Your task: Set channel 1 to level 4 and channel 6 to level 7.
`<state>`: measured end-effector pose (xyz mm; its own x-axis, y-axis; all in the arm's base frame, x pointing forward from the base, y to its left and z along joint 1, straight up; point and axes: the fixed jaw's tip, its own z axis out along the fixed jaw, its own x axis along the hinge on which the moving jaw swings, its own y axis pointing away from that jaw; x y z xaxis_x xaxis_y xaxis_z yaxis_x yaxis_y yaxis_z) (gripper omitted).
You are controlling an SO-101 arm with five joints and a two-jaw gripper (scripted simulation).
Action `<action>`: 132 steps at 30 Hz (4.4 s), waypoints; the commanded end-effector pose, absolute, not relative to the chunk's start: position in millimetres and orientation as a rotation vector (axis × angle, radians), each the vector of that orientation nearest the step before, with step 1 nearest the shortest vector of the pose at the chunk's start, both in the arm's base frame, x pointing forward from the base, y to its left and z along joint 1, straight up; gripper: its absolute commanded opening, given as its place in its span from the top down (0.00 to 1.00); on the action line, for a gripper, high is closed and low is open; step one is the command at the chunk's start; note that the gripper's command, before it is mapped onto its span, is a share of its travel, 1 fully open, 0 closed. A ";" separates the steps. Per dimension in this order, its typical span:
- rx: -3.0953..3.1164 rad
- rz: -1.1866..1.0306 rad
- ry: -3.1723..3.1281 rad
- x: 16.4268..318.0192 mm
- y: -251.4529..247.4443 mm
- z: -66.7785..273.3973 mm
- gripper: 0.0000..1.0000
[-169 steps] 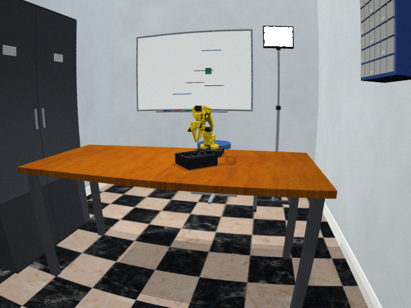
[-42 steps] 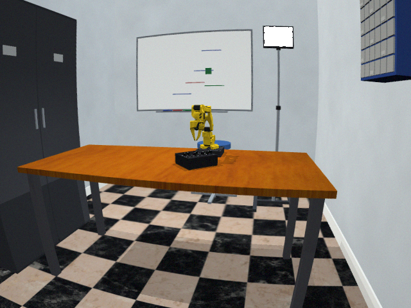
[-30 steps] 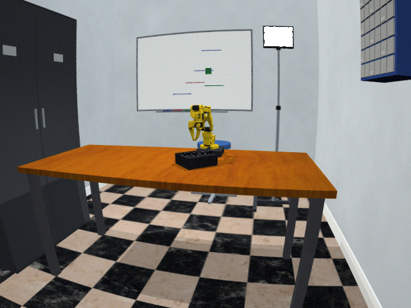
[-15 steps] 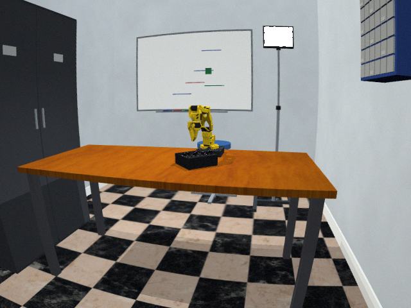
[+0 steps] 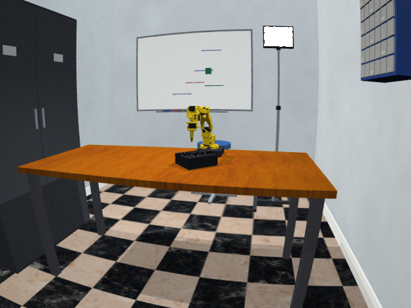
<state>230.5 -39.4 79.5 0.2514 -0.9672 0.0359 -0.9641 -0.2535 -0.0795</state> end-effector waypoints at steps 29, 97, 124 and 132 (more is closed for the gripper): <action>-0.857 -0.078 2.927 247.3 -52.6 71.4 1.00; 1.147 0.018 2.777 267.5 -76.5 64.5 1.00; 1.186 0.021 2.761 268.2 -77.3 63.7 1.00; 1.186 0.020 2.761 269.4 -78.1 61.6 1.00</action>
